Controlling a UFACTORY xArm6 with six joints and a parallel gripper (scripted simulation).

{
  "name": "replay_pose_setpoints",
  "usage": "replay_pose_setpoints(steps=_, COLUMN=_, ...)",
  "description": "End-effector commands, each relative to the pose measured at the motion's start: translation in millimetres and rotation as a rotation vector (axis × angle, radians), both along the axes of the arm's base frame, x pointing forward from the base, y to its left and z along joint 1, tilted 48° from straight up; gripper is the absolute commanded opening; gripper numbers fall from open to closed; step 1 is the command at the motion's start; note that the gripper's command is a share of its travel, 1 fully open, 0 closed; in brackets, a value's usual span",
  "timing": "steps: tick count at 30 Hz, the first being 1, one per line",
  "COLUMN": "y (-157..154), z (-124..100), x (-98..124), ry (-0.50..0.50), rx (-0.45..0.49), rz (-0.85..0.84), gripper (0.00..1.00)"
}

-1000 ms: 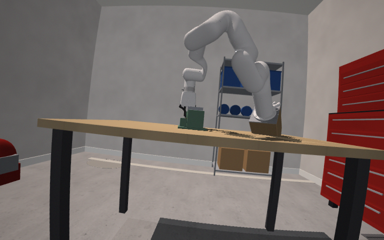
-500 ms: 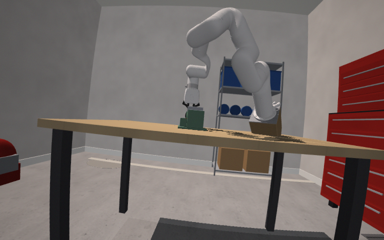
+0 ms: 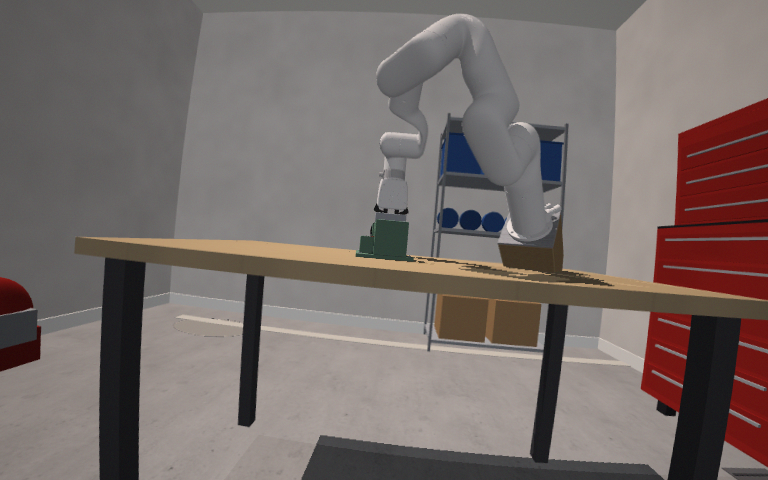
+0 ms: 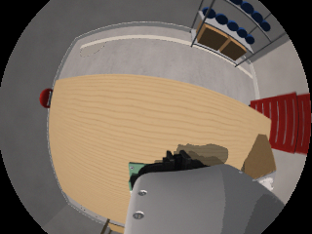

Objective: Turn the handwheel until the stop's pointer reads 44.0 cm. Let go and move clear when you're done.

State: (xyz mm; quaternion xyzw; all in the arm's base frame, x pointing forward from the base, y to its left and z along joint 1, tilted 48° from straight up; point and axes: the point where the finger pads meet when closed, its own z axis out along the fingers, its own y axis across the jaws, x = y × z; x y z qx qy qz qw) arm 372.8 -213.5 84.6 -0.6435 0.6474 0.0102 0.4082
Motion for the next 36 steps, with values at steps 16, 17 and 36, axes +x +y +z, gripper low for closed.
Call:
replay_pose_setpoints(steps=16, y=20.3, z=-30.3, x=6.7, ry=-0.004, rx=-0.004, rz=-0.002, gripper=0.06)
replay_pose_setpoints(steps=17, y=21.4, z=-31.5, x=8.5, ry=-0.004, rx=-0.004, rz=-0.002, gripper=0.06)
replay_pose_setpoints(steps=36, y=28.7, z=-30.8, x=48.2, ry=-0.004, rx=-0.004, rz=-0.002, gripper=0.06)
